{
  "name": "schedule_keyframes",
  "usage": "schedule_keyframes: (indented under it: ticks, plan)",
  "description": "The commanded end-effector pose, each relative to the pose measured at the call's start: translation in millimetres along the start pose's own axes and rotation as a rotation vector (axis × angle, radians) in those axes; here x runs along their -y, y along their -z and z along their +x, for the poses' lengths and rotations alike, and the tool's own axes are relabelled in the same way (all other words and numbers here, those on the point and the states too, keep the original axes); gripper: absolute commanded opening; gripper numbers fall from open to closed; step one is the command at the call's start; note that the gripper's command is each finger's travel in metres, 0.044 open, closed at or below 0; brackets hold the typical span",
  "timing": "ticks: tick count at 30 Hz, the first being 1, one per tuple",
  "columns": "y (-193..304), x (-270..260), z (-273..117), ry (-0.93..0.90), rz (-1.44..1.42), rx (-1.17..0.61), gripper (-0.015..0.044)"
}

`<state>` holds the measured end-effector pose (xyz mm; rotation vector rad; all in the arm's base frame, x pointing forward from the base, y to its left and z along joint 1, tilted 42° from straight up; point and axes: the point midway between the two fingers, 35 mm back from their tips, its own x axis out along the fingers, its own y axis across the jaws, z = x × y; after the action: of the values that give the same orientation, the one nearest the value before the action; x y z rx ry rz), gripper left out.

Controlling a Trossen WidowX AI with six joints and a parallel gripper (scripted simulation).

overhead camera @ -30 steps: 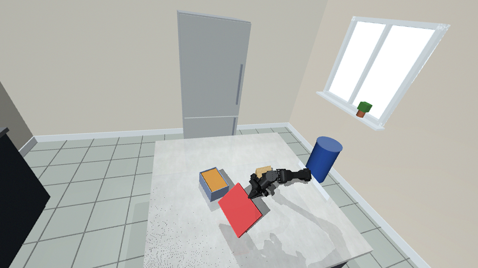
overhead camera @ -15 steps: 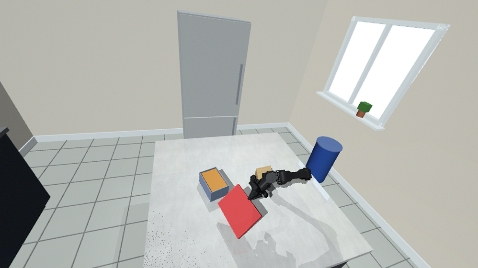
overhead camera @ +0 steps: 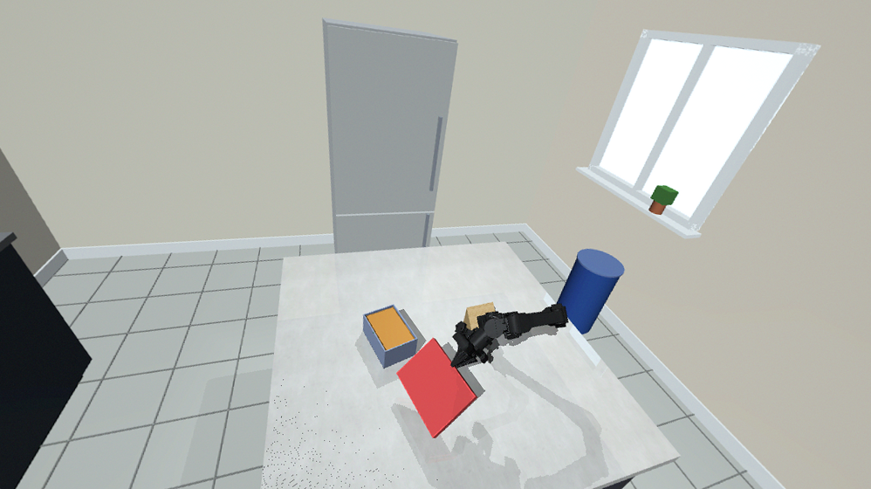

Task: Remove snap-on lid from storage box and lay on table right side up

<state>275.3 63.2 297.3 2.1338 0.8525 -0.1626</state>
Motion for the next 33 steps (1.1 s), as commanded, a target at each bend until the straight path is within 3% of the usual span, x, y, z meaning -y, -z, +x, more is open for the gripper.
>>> schedule_keyframes:
  ticks: [1,33]
  plan:
    - [0,1,1,-0.013,0.001,0.005,0.0]
    - [0,20,18,-0.014,0.001,0.003,0.0]
